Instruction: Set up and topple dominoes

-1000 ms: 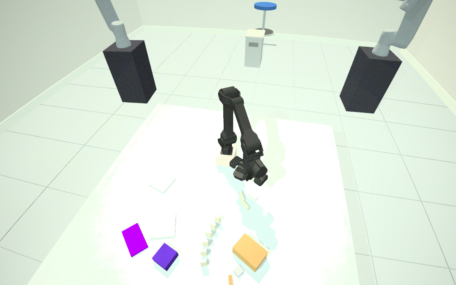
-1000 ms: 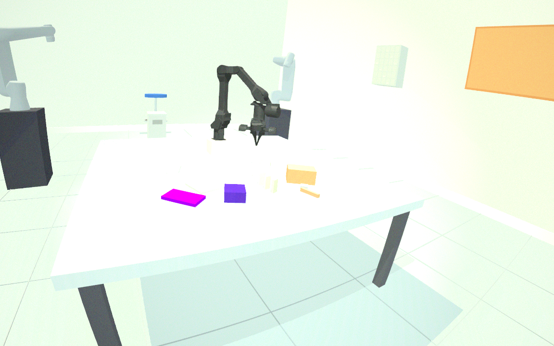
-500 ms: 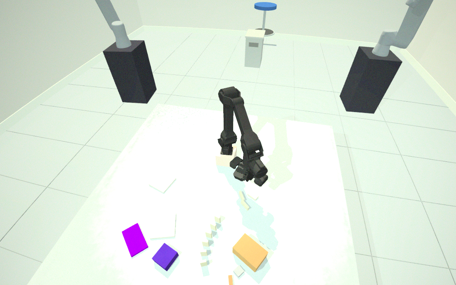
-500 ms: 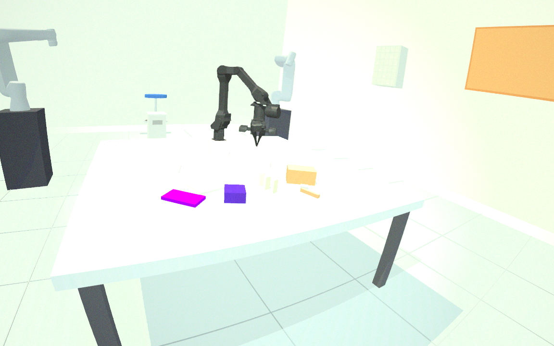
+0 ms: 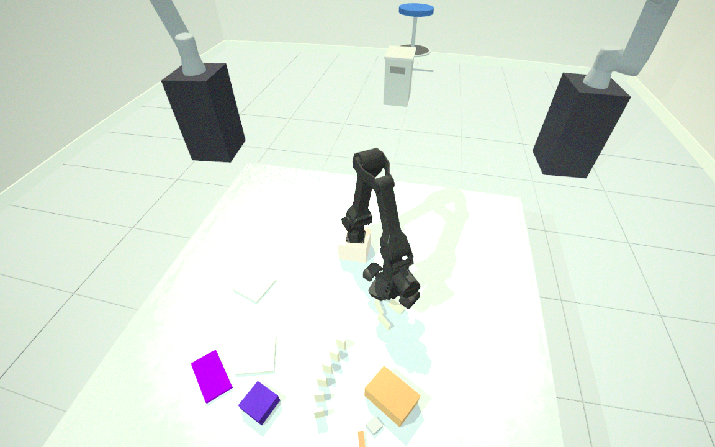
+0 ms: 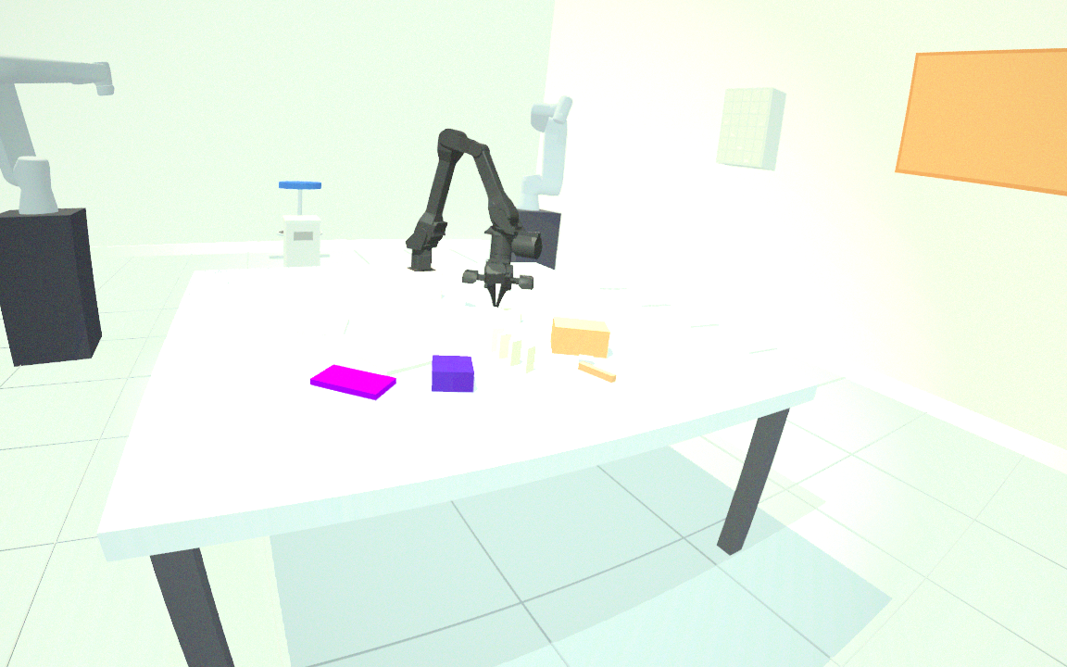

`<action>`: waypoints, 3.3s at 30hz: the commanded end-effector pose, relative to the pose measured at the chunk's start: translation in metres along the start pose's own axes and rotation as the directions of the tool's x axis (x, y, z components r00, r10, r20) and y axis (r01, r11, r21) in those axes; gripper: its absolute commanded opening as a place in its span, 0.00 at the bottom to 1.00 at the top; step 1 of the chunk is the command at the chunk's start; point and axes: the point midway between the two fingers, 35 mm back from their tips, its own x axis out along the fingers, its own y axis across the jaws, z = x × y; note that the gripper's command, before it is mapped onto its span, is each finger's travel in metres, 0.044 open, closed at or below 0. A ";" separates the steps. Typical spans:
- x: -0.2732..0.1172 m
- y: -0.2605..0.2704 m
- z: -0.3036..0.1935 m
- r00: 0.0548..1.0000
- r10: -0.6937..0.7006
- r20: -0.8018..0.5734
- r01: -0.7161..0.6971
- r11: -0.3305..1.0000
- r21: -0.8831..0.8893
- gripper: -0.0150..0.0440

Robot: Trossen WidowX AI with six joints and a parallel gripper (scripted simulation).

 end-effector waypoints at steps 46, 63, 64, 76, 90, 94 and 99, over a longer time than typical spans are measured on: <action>-0.081 0.075 0.007 1.000 0.010 0.005 -0.003 0.682 -0.731 0.70; -0.081 0.091 0.012 1.000 0.011 0.005 0.005 0.015 -1.000 1.00; -0.081 0.091 0.012 1.000 0.011 0.005 0.005 0.015 -1.000 1.00; -0.065 0.092 0.013 1.000 0.012 0.005 0.005 0.015 -1.000 1.00; -0.010 0.091 0.012 1.000 0.011 0.005 0.005 0.015 -1.000 1.00; -0.003 0.091 0.012 1.000 0.011 0.005 0.005 0.015 -1.000 1.00; 0.000 0.091 0.012 1.000 0.011 0.005 0.005 0.015 -1.000 1.00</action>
